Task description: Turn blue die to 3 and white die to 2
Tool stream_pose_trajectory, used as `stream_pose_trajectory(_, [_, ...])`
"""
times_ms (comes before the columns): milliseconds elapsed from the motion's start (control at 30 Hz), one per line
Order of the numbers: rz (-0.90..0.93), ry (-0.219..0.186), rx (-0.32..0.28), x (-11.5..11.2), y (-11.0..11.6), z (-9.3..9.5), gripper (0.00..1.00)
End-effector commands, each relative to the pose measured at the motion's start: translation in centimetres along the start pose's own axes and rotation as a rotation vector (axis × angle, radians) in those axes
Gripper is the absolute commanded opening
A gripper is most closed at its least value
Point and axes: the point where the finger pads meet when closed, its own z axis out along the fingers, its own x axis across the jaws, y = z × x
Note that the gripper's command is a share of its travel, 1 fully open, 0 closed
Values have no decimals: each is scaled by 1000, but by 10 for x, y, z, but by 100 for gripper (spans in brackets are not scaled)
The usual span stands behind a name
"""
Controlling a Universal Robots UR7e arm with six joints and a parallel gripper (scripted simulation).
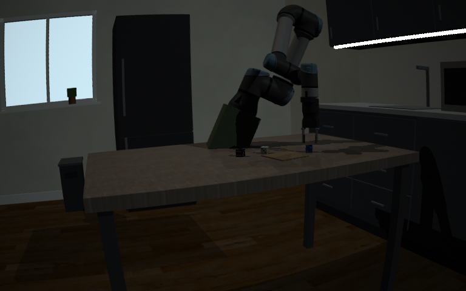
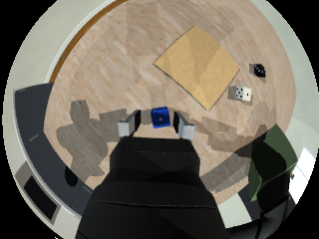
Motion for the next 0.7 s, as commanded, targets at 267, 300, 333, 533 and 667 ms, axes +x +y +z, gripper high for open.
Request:
stream_pose_trajectory(267, [-1, 0, 0, -1, 0, 0, 100])
stream_pose_trajectory(300, [-1, 0, 0, -1, 0, 0, 100])
stream_pose_trajectory(333, [-1, 0, 0, -1, 0, 0, 100])
stream_pose_trajectory(533, [-1, 0, 0, -1, 0, 0, 100])
stream_pose_trajectory(667, [-1, 0, 0, -1, 0, -2, 100])
